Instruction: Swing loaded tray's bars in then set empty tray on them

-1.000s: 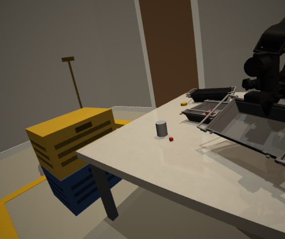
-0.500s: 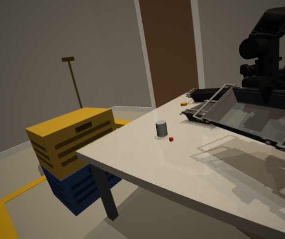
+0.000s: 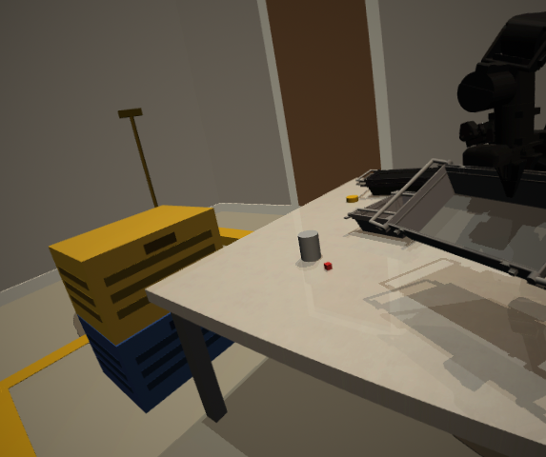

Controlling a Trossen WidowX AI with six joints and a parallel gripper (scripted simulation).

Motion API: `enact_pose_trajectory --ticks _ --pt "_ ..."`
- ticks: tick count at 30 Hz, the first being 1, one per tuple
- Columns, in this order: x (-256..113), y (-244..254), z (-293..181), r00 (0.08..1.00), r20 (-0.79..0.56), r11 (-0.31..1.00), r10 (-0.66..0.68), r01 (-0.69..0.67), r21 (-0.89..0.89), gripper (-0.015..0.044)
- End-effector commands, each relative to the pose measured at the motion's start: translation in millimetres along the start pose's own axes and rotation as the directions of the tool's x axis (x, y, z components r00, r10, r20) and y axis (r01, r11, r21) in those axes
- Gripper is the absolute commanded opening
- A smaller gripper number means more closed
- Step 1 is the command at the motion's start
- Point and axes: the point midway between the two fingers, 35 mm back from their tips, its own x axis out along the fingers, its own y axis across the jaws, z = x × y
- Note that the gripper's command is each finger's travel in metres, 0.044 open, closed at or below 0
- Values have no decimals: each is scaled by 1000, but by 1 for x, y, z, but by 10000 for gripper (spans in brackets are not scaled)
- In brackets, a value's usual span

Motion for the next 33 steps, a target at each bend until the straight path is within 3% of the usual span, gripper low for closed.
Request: enact_pose_trajectory --ticks 1,11,33 --pt "-4 4 -2 1000 -4 1000 18 -18 -11 0" --pt "-2 6 1 1000 4 1000 10 -10 1 0" --pt "28 25 59 990 85 977 -110 92 192 0"
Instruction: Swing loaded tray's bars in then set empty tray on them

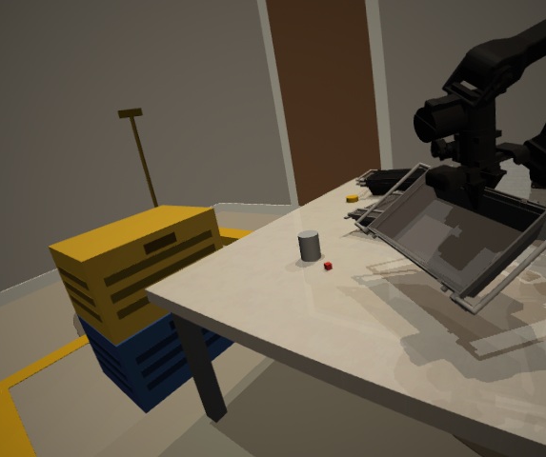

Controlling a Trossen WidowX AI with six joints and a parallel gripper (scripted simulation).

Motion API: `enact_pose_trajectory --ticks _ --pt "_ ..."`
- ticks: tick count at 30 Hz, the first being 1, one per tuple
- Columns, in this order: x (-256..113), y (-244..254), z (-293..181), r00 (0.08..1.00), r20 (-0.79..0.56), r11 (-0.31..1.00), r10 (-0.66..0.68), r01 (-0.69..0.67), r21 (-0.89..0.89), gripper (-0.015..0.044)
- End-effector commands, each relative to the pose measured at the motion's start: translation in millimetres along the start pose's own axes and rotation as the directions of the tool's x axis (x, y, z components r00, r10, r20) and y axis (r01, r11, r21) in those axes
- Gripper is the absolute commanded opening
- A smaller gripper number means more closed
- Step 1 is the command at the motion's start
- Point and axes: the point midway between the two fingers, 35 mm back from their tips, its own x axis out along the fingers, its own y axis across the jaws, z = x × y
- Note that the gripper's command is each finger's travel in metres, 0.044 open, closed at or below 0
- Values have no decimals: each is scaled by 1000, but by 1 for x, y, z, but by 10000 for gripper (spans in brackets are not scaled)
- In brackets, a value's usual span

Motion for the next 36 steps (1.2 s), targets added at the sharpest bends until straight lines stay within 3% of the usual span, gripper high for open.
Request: enact_pose_trajectory --ticks 1,36 --pt "-1 9 10 1000 14 1000 5 -6 28 0" --pt "27 23 129 993 28 919 -112 92 385 0"
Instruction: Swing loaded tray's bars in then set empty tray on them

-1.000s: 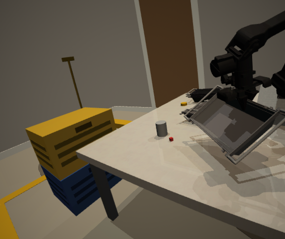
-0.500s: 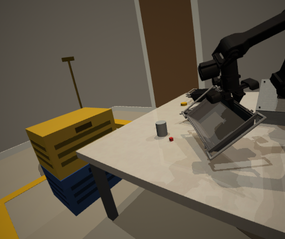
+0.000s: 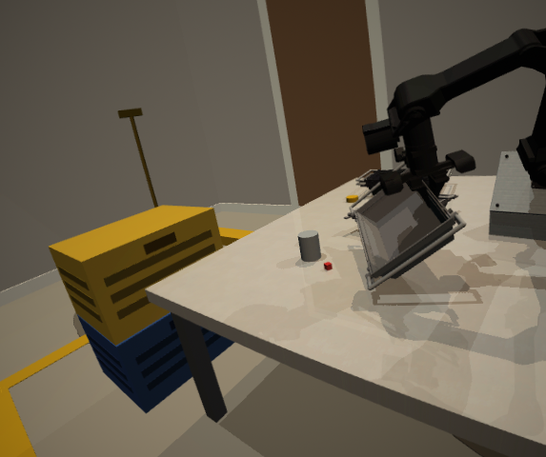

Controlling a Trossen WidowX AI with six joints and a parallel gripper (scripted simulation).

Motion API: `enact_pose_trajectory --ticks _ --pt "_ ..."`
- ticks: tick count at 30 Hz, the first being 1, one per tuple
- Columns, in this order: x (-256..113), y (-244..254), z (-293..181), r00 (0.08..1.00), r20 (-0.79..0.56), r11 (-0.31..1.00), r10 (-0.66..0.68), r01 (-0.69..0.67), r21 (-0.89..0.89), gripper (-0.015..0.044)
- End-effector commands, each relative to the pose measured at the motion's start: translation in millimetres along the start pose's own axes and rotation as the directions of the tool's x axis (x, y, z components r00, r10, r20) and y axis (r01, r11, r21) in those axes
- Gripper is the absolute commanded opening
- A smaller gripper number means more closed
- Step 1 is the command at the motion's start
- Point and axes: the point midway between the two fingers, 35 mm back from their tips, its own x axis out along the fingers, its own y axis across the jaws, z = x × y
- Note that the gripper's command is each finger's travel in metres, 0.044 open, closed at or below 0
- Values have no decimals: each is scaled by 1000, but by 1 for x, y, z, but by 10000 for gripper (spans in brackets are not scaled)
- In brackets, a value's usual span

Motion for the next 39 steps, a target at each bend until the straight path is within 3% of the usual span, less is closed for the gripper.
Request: enact_pose_trajectory --ticks 1,39 --pt "-3 8 15 1000 3 999 12 -12 41 0" --pt "3 4 166 995 -95 890 34 13 455 0"
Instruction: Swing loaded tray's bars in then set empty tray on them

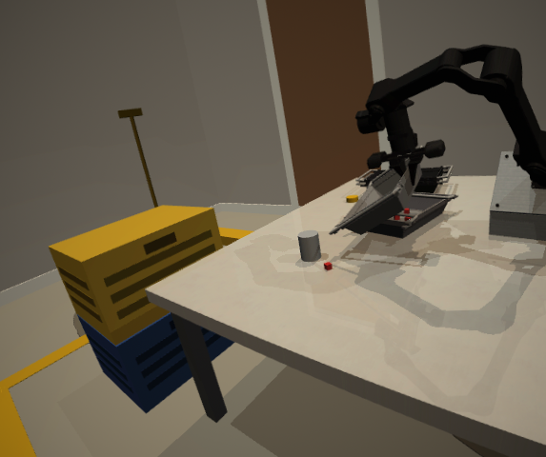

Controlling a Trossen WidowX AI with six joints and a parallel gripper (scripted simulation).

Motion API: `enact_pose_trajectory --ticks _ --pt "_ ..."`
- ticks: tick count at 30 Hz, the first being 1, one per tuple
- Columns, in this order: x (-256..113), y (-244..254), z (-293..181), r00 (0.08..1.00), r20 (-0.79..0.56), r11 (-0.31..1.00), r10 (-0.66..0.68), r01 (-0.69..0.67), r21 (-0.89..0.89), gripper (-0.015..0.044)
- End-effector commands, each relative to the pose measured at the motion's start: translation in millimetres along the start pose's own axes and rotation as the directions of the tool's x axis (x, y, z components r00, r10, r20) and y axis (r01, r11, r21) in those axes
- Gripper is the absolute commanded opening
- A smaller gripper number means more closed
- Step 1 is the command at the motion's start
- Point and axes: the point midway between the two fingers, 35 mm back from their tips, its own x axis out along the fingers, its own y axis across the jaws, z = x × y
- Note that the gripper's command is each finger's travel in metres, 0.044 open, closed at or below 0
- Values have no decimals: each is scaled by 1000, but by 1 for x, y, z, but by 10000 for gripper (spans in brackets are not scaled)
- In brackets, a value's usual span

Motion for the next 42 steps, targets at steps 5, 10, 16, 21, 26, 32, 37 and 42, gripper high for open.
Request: enact_pose_trajectory --ticks 5,10,16,21,26,32,37,42 --pt "-9 8 35 999 -33 995 37 -34 89 0" --pt "-12 9 56 997 -57 989 50 -42 145 0" --pt "-15 8 81 994 -87 976 72 -52 211 0" --pt "-17 6 102 989 -112 962 94 -62 266 0" --pt "-19 3 121 984 -134 948 117 -70 312 0" --pt "-19 3 122 984 -135 947 118 -70 314 0" --pt "-19 3 122 984 -135 947 118 -70 314 0" --pt "-19 3 122 984 -135 947 118 -70 314 0"
